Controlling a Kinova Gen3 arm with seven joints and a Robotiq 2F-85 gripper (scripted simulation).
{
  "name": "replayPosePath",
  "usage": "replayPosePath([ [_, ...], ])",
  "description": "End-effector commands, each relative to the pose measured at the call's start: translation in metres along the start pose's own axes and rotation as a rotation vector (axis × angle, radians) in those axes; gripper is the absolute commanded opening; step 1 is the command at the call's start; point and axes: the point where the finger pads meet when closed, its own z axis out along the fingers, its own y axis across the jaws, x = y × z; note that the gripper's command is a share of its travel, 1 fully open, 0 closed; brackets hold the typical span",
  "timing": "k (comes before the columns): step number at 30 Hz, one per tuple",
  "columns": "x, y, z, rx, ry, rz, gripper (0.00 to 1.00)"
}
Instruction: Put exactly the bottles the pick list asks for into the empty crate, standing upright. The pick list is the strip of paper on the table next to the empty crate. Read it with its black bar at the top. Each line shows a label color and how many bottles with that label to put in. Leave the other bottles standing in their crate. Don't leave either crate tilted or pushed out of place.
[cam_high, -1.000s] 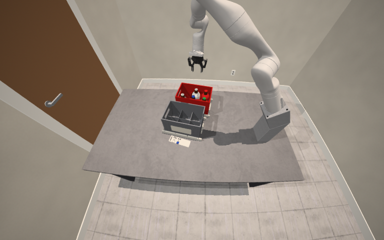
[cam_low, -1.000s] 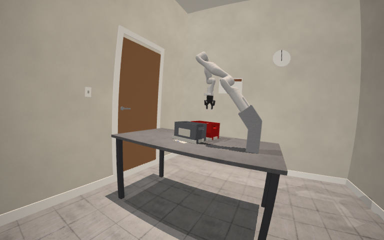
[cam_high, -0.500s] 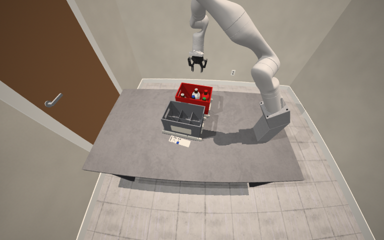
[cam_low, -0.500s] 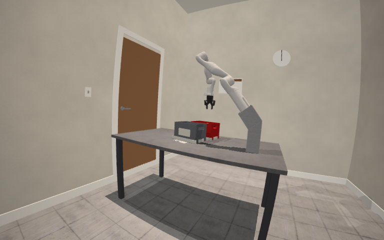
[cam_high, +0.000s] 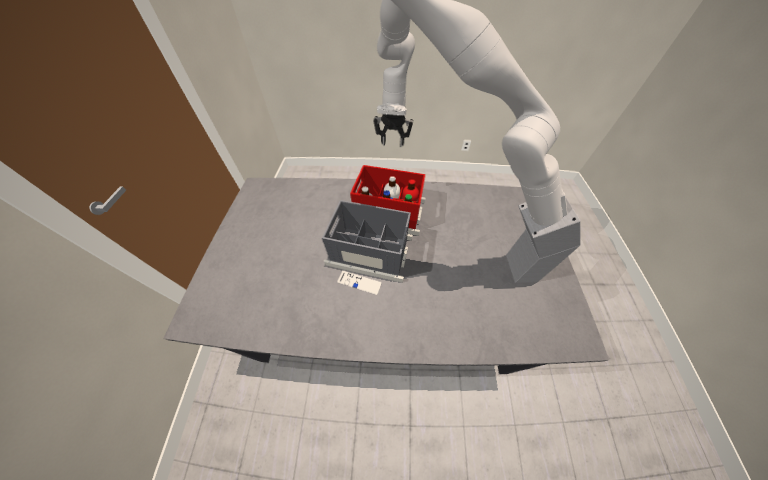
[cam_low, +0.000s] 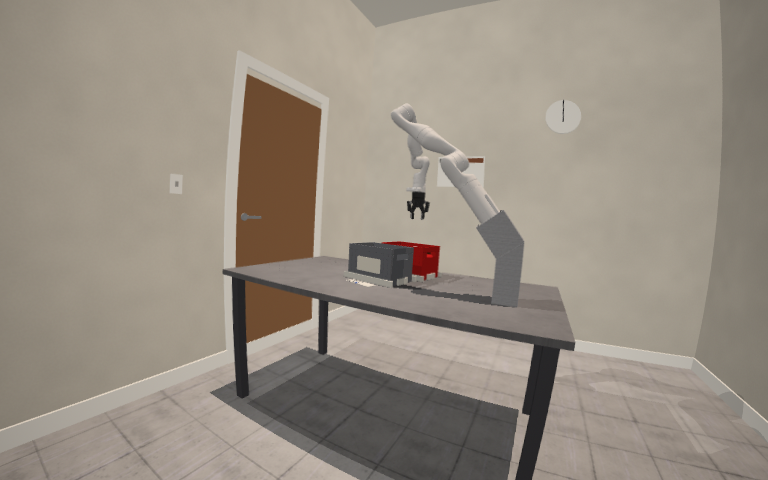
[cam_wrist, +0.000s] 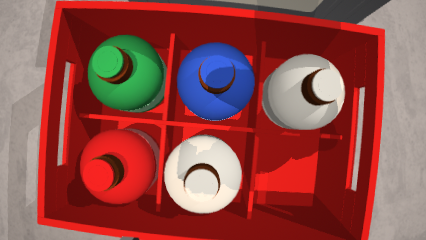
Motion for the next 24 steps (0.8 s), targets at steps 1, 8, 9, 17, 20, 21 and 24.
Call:
replayPosePath([
  [1, 0.003, 0.004, 0.003, -0.002, -0.002, -0.041, 0.67],
  [8, 0.024, 0.024, 0.023, -0.002, -0.002, -0.275, 0.67],
  [9, 0.027, 0.027, 0.025, -0.002, -0.002, -0.308, 0.67],
  [17, 0.048, 0.047, 0.045, -0.002, -0.002, -0.541, 0.67],
  [20, 0.053, 0.053, 0.051, -0.002, -0.003, -0.608, 0.67],
  [21, 0.056, 0.055, 0.054, -0.002, -0.003, -0.641, 0.67],
  [24, 0.065, 0.064, 0.062, -0.002, -0.003, -0.741, 0.67],
])
